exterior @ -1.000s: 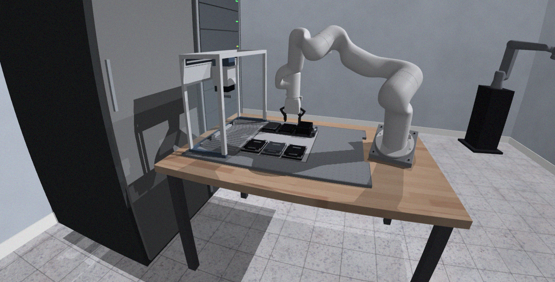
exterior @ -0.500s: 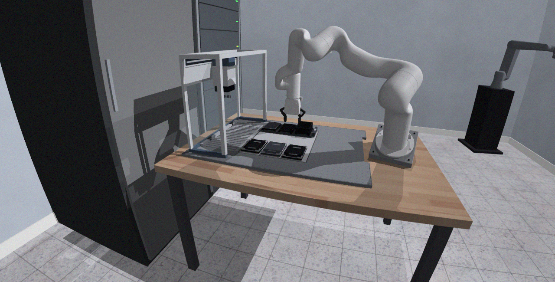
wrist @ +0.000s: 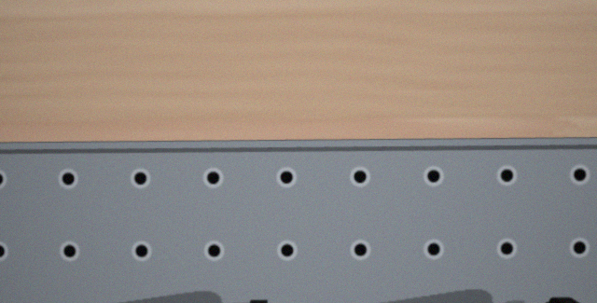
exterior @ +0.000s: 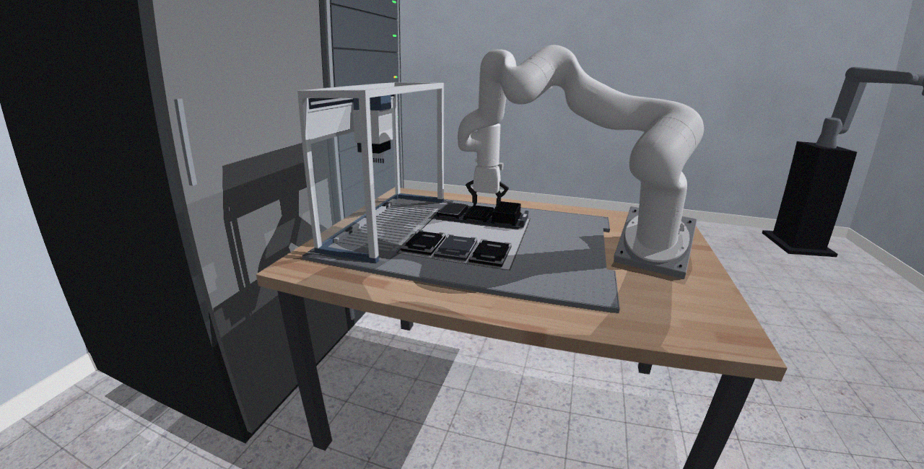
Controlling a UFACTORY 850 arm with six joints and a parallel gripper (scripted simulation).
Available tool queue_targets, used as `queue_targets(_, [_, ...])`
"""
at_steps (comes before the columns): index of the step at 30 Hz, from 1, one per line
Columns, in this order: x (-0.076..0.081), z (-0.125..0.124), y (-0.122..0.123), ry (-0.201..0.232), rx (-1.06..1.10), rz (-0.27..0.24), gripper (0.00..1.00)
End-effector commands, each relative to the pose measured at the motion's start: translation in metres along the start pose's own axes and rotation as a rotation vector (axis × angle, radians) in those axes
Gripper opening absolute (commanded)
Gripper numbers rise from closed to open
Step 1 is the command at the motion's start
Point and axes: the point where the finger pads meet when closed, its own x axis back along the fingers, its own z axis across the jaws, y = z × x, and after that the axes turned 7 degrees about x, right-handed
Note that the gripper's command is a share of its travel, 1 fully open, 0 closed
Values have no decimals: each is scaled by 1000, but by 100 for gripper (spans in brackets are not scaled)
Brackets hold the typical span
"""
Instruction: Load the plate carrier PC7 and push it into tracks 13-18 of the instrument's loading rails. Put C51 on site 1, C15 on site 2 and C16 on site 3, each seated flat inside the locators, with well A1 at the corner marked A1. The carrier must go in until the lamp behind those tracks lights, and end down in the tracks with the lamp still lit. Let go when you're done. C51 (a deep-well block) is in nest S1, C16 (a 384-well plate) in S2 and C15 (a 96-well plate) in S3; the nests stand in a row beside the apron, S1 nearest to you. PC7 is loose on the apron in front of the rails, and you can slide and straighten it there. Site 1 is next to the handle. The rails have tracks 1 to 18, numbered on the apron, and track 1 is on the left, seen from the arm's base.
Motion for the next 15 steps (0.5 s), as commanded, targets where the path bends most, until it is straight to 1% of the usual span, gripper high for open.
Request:
queue_targets(1, [-3,-1,0,-1,0,1,100])
queue_targets(7, [-7,-1,0,-1,0,1,100])
queue_targets(15, [-7,-1,0,-2,0,1,100])
